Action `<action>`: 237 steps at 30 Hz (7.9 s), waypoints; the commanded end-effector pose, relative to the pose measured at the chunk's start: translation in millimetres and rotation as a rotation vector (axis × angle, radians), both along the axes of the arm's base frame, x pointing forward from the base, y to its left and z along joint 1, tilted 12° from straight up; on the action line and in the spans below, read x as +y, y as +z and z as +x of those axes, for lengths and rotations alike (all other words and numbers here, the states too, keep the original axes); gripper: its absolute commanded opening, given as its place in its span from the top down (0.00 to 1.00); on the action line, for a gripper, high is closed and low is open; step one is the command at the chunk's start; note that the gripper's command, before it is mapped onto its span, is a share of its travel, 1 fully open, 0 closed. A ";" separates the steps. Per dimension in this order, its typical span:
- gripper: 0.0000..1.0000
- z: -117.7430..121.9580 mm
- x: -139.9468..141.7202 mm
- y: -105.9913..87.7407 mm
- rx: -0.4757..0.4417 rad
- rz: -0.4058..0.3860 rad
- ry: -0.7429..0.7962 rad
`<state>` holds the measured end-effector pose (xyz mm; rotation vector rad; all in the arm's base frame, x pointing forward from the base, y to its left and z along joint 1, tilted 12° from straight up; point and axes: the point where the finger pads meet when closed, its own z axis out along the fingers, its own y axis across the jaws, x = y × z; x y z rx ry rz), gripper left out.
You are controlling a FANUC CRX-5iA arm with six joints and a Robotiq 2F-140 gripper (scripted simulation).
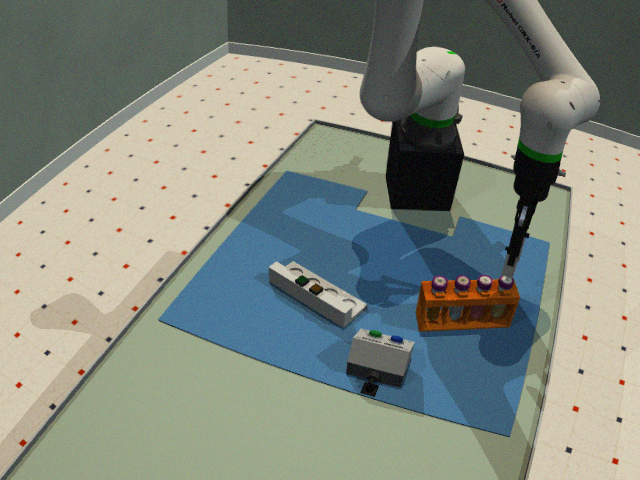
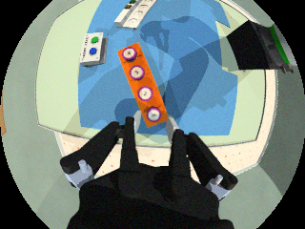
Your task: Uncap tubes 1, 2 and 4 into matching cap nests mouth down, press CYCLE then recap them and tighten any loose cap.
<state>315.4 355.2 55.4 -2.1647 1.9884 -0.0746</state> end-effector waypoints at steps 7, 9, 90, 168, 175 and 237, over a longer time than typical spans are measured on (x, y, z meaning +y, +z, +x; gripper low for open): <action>0.65 3.7 2.6 -20.4 0.000 0.000 0.000; 0.65 4.7 3.3 -26.3 0.000 0.000 0.000; 0.65 7.9 5.4 -43.8 -0.119 -0.180 1.025; 1.00 8.2 5.4 -43.1 -0.102 -0.154 0.871; 1.00 8.2 5.4 -43.1 -0.119 -0.180 1.025; 1.00 7.6 5.4 -43.3 0.000 0.000 0.000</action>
